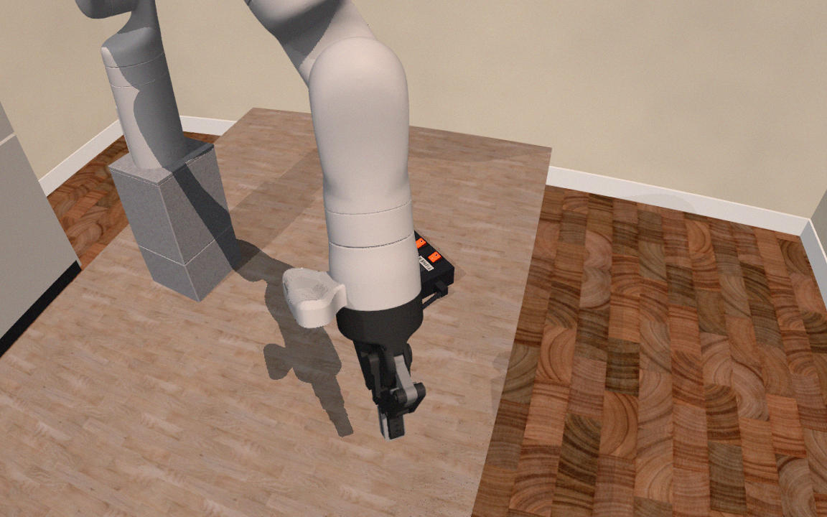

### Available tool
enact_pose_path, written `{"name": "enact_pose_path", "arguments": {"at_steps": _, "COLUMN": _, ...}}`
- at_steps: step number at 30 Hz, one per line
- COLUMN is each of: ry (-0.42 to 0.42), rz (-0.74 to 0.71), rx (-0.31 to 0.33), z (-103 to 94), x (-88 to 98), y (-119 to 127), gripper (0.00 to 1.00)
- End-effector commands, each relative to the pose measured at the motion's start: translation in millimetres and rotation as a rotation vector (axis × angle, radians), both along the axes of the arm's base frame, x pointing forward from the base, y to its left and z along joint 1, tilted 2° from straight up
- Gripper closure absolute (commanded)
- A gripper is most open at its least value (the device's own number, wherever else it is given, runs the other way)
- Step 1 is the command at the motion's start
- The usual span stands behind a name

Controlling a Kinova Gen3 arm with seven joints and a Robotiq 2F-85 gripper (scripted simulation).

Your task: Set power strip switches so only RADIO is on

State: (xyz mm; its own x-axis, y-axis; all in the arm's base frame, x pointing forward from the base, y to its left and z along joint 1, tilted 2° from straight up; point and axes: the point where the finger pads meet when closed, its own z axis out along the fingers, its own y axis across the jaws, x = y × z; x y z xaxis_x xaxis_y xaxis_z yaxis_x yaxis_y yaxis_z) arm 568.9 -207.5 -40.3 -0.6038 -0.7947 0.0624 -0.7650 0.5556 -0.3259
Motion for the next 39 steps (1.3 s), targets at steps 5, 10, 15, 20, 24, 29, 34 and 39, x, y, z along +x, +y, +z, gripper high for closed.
{"name": "enact_pose_path", "arguments": {"at_steps": 5, "ry": -0.014, "rz": 0.001, "rx": 0.029, "z": -6.2, "x": 4.2, "y": 28.6, "gripper": 1.00}}
{"name": "enact_pose_path", "arguments": {"at_steps": 10, "ry": -0.014, "rz": 0.001, "rx": 0.029, "z": -6.2, "x": 4.2, "y": 28.6, "gripper": 1.00}}
{"name": "enact_pose_path", "arguments": {"at_steps": 15, "ry": -0.021, "rz": -0.004, "rx": 0.053, "z": -10.7, "x": 6.0, "y": 51.5, "gripper": 1.00}}
{"name": "enact_pose_path", "arguments": {"at_steps": 20, "ry": -0.021, "rz": -0.004, "rx": 0.053, "z": -10.7, "x": 6.0, "y": 51.5, "gripper": 1.00}}
{"name": "enact_pose_path", "arguments": {"at_steps": 24, "ry": -0.028, "rz": -0.009, "rx": 0.078, "z": -15.1, "x": 7.0, "y": 74.3, "gripper": 1.00}}
{"name": "enact_pose_path", "arguments": {"at_steps": 29, "ry": -0.028, "rz": -0.009, "rx": 0.078, "z": -15.1, "x": 7.0, "y": 74.3, "gripper": 1.00}}
{"name": "enact_pose_path", "arguments": {"at_steps": 34, "ry": -0.033, "rz": -0.015, "rx": 0.102, "z": -19.3, "x": 7.0, "y": 96.9, "gripper": 1.00}}
{"name": "enact_pose_path", "arguments": {"at_steps": 39, "ry": -0.033, "rz": -0.015, "rx": 0.102, "z": -19.3, "x": 7.0, "y": 96.9, "gripper": 1.00}}
